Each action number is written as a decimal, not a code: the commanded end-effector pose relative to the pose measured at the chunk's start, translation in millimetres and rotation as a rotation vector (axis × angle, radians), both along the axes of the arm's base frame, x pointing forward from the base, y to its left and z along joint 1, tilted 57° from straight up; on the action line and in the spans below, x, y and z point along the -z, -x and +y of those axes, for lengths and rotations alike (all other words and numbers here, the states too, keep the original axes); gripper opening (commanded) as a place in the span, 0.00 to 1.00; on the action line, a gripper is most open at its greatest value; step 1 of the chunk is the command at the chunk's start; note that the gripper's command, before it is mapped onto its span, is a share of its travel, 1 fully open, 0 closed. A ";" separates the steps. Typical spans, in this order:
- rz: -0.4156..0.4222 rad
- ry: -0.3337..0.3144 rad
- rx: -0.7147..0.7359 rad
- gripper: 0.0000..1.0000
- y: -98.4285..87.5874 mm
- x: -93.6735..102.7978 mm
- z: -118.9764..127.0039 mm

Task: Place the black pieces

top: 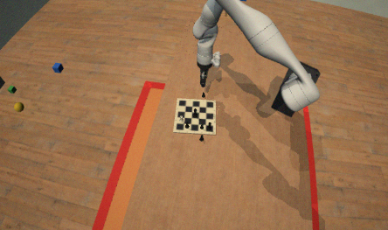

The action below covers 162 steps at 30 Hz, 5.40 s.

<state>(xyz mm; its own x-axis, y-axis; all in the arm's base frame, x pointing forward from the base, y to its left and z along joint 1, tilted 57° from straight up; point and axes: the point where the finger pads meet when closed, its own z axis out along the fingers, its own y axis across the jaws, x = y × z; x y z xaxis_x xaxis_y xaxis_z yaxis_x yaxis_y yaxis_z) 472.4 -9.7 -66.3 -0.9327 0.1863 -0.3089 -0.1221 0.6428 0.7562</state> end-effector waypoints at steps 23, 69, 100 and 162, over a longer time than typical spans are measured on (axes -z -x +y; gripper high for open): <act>0.012 -0.036 0.043 1.00 0.8 6.8 -5.9; 0.018 -0.046 0.054 0.34 -14.1 34.3 26.9; 0.017 -0.046 0.054 0.34 -14.2 34.5 27.1; 0.016 -0.047 0.055 0.34 -36.0 62.8 65.6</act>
<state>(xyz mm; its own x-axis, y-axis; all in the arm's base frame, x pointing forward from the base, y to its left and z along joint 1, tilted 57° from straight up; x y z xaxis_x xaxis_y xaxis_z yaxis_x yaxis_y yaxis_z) 508.2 56.6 -129.1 -0.9257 0.2505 -0.2836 -0.0758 0.6116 0.7875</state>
